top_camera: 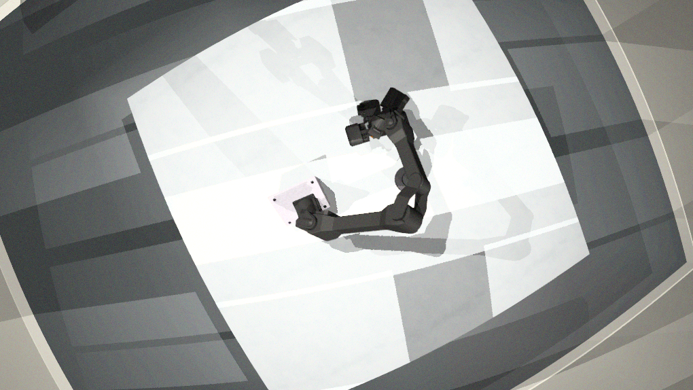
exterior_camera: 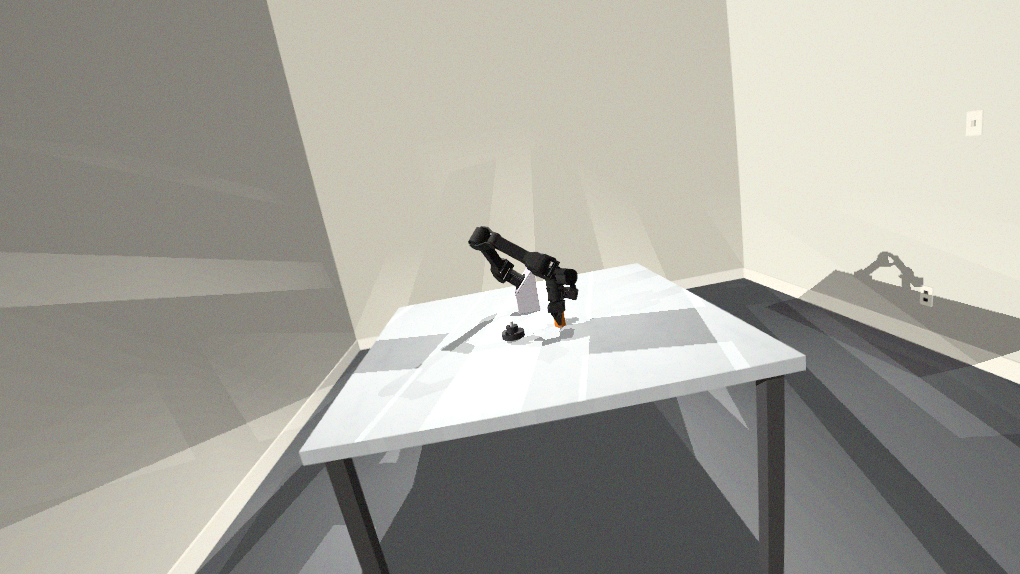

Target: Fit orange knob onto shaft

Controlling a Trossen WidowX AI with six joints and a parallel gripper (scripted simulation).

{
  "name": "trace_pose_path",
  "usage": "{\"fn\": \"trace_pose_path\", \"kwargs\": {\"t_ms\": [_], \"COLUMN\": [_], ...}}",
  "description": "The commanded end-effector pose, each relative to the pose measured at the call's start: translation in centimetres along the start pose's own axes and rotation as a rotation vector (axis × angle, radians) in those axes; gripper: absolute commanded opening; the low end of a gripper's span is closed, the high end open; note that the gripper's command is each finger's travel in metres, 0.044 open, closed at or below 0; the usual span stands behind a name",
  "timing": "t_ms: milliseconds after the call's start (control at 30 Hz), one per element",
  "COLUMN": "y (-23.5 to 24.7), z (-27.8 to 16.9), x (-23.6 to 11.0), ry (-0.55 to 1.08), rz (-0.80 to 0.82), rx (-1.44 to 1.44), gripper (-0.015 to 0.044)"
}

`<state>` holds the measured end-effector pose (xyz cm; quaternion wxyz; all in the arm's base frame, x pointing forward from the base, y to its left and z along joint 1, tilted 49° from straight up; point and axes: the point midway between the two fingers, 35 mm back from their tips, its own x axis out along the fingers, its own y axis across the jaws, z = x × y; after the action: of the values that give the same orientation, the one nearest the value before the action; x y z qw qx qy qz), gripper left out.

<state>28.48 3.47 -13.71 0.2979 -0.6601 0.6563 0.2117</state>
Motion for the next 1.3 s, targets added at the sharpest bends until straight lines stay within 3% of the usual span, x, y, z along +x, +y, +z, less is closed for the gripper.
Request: {"fn": "trace_pose_path", "kwargs": {"t_ms": [0, 167, 367, 1267], "y": [0.1, 0.1, -0.1, -0.7], "z": [0.0, 0.0, 0.1, 0.7], "x": [0.1, 0.1, -0.9, -9.4], "ry": [0.003, 0.003, 0.0, -0.014], "rz": [-0.002, -0.002, -0.002, -0.011], "rx": [-0.004, -0.004, -0.005, -0.014], "gripper": [0.0171, 0.0138, 0.0, 0.0]}}
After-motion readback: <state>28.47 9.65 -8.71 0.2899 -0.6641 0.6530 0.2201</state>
